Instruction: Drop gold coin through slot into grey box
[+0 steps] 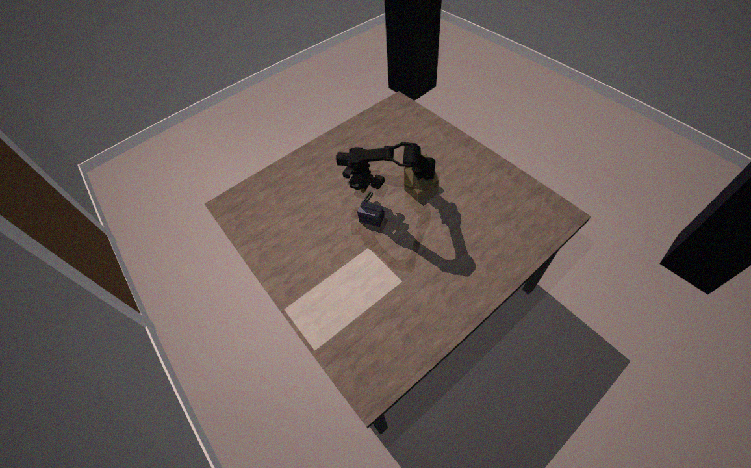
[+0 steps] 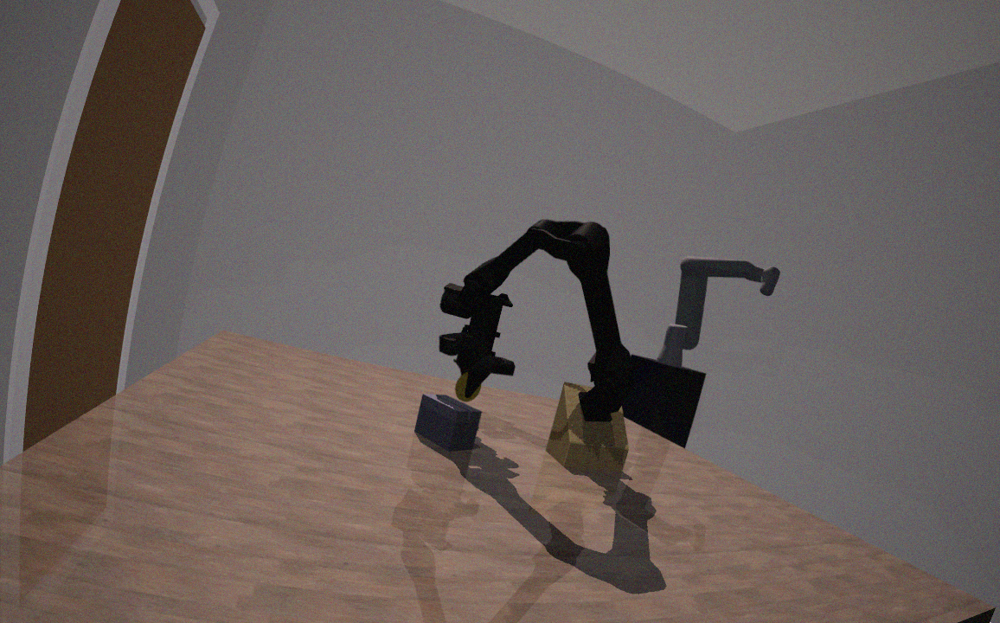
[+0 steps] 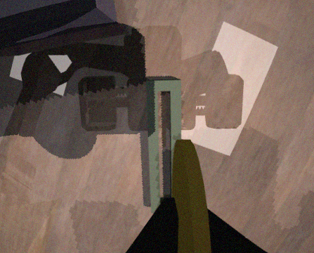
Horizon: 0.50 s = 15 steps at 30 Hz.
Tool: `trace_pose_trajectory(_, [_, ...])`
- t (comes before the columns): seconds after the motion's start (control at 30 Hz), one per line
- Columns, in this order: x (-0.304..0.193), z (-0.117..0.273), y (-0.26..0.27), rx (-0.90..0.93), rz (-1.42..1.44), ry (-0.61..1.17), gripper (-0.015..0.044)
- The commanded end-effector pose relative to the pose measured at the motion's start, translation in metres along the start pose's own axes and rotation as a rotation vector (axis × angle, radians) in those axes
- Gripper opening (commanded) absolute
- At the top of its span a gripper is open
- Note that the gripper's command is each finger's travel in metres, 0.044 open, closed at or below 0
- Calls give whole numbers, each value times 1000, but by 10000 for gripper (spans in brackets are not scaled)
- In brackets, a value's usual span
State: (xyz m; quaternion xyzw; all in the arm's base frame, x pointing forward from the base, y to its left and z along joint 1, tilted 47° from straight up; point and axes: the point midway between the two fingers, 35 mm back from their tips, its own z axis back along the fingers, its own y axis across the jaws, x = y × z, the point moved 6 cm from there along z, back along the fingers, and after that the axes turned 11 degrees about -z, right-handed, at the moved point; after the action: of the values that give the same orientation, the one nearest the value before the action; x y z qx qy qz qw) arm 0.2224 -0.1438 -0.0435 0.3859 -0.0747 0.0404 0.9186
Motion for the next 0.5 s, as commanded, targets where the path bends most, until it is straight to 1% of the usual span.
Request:
trace_pose_trajectory(0.0, [1, 13, 0, -9, 10, 0, 0])
trace_pose_trajectory(0.3, [-1, 36, 2, -7, 11, 0, 0])
trace_pose_trajectory(0.47, [-2, 38, 2, -7, -41, 0, 0])
